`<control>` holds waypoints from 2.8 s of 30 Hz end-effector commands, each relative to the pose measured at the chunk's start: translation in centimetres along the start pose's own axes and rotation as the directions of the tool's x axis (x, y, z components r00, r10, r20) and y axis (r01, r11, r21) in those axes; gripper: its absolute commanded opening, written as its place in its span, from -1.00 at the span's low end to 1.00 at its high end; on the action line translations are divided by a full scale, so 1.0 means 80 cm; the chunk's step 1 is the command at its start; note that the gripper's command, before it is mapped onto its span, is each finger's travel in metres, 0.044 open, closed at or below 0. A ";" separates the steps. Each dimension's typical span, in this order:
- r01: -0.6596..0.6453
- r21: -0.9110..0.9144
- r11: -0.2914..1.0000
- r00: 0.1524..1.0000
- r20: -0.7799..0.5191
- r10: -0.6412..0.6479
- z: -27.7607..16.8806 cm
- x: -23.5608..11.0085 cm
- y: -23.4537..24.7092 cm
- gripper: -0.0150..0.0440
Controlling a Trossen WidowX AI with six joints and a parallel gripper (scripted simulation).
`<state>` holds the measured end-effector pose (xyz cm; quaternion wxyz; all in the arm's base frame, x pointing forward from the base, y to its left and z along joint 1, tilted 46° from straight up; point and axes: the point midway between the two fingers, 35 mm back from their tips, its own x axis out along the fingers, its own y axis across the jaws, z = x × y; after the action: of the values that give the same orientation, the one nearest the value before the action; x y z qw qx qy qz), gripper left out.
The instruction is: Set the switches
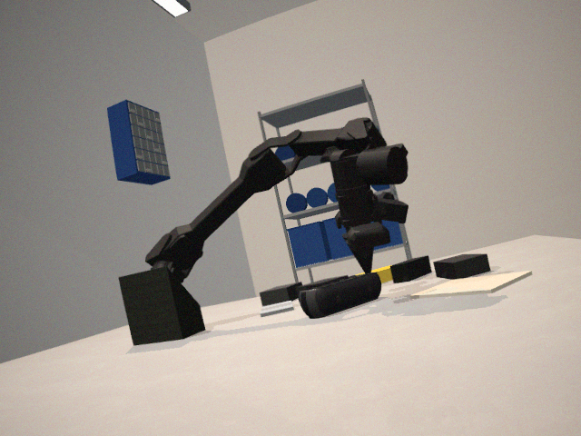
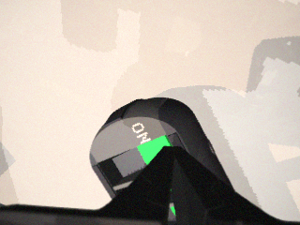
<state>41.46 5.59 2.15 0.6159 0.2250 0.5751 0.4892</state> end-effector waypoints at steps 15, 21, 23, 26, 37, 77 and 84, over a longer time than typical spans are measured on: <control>-0.020 -0.411 0.911 0.996 0.069 0.053 0.015 -0.015 -0.026 -0.49; -0.018 -0.421 0.907 0.999 0.026 0.032 0.018 -0.005 -0.028 -0.49; -0.017 -0.425 0.905 1.000 0.011 0.024 0.018 -0.001 -0.029 -0.49; -0.015 -0.431 0.902 1.000 -0.013 0.010 0.020 0.005 -0.030 -0.49; -0.007 -0.459 0.888 0.994 -0.098 -0.043 0.024 0.026 -0.034 -0.49; -0.038 -0.519 0.854 0.986 -0.158 -0.052 0.021 0.049 -0.030 -0.49; -0.047 -0.527 0.849 0.987 -0.155 -0.042 0.019 0.049 -0.028 -0.49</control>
<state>43.22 8.56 -1.46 0.6041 0.0048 0.4693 0.6441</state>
